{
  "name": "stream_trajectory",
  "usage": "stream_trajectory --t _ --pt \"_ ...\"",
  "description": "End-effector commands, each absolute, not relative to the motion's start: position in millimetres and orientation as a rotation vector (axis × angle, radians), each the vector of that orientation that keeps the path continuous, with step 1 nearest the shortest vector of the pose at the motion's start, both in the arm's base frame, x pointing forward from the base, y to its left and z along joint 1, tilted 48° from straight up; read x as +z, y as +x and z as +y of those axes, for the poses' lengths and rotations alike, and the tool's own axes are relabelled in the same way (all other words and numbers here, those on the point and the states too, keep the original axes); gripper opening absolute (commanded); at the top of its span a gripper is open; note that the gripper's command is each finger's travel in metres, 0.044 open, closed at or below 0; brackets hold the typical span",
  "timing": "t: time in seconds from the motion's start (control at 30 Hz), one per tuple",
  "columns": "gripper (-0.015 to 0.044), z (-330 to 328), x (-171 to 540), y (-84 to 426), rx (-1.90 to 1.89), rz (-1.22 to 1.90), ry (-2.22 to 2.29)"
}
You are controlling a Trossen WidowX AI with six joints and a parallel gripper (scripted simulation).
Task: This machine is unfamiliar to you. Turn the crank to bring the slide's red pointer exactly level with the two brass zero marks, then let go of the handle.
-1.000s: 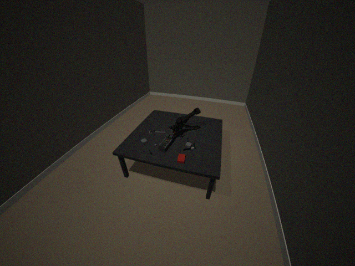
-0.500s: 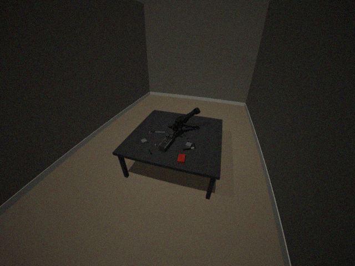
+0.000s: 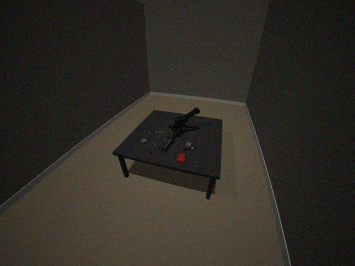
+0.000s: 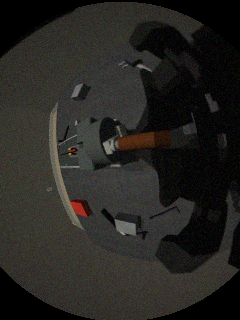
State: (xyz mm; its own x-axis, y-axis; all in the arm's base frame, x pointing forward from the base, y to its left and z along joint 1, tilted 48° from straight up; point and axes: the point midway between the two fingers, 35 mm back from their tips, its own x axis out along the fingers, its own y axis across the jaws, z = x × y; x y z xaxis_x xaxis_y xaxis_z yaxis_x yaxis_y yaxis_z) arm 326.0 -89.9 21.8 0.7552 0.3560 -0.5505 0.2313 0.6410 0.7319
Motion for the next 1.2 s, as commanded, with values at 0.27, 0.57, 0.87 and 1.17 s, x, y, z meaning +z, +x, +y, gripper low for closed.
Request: stream_trajectory --t 0.27,0.57,0.87,1.17 --pt "0.0000 -100 16 322 0.052 0.734 0.898" --pt "0.0000 -103 13 321 0.052 0.734 0.898" --pt "0.0000 -105 9 320 0.051 0.734 0.897" --pt "0.0000 -107 5 319 0.051 0.734 0.897"
